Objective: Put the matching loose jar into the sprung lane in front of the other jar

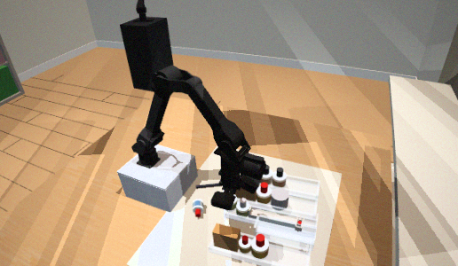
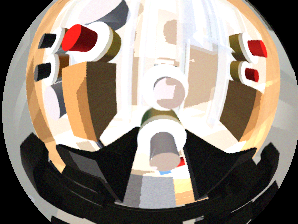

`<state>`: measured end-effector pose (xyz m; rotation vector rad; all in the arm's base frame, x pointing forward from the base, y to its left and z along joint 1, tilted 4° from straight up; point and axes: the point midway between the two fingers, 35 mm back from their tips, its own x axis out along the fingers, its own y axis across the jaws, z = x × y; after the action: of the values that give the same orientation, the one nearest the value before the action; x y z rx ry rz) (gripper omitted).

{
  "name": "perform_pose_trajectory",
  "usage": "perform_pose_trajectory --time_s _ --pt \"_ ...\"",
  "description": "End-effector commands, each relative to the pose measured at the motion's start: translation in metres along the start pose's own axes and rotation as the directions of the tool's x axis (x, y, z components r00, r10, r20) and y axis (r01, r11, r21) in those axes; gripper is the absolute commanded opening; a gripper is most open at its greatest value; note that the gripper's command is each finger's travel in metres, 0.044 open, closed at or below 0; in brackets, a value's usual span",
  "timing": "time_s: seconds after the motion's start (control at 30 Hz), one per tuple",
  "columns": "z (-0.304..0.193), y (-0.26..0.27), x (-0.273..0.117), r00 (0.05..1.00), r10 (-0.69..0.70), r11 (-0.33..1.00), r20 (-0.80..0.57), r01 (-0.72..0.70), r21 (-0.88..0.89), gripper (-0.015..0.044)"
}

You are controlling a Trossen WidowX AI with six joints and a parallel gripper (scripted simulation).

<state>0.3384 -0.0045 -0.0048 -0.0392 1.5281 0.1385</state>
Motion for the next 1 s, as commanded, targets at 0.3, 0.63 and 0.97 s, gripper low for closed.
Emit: perform_pose_trajectory --time_s 0.3,0.63,0.97 --pt "0.0148 0.0001 -0.0057 0.999 -0.002 1.000 0.035 0.002 -0.002 0.0000" --pt "0.0182 0.0003 -0.0060 0.999 -0.002 1.000 0.035 0.002 -0.002 0.0000" --pt "0.0194 0.0003 -0.0060 0.999 -0.002 1.000 0.035 0.002 -0.002 0.0000"
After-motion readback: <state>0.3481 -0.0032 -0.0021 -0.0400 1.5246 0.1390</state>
